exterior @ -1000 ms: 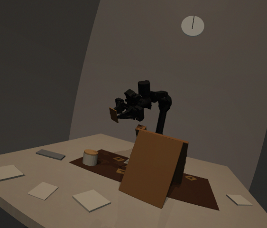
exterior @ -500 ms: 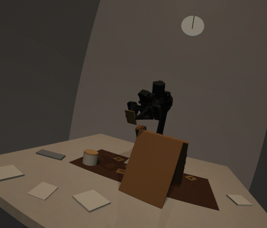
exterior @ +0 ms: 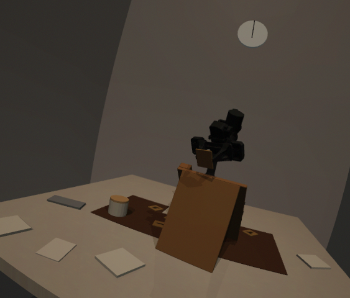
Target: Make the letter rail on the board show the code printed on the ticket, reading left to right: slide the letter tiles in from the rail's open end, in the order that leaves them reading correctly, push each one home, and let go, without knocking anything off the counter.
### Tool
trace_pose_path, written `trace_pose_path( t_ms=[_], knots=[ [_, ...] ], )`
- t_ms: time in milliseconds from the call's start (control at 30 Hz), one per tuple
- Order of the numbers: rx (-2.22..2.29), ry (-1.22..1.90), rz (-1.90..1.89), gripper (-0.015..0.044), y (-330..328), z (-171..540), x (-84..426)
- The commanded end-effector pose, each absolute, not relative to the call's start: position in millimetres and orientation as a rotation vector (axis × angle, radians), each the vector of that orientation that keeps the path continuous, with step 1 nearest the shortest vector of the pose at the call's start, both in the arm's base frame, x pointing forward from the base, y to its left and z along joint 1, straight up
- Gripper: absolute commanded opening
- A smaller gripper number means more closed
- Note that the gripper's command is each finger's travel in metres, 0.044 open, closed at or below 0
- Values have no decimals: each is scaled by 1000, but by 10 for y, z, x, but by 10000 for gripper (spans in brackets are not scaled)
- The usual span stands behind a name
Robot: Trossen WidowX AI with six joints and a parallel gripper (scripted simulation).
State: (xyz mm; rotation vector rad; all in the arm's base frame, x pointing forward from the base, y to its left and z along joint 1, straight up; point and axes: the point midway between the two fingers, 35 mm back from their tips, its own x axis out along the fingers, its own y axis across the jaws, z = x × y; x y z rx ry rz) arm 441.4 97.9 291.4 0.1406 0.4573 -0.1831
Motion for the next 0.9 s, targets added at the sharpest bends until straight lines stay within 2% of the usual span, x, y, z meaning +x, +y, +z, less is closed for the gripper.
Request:
trace_pose_path(
  t_ms=[0, 400, 867],
  knots=[
    [142, 454, -148, 0, 1243, 2929, 4348],
    [136, 462, -30, 0, 2019, 2906, 4040],
    [84, 552, 27, 0, 2462, 2595, 3745]
  ],
)
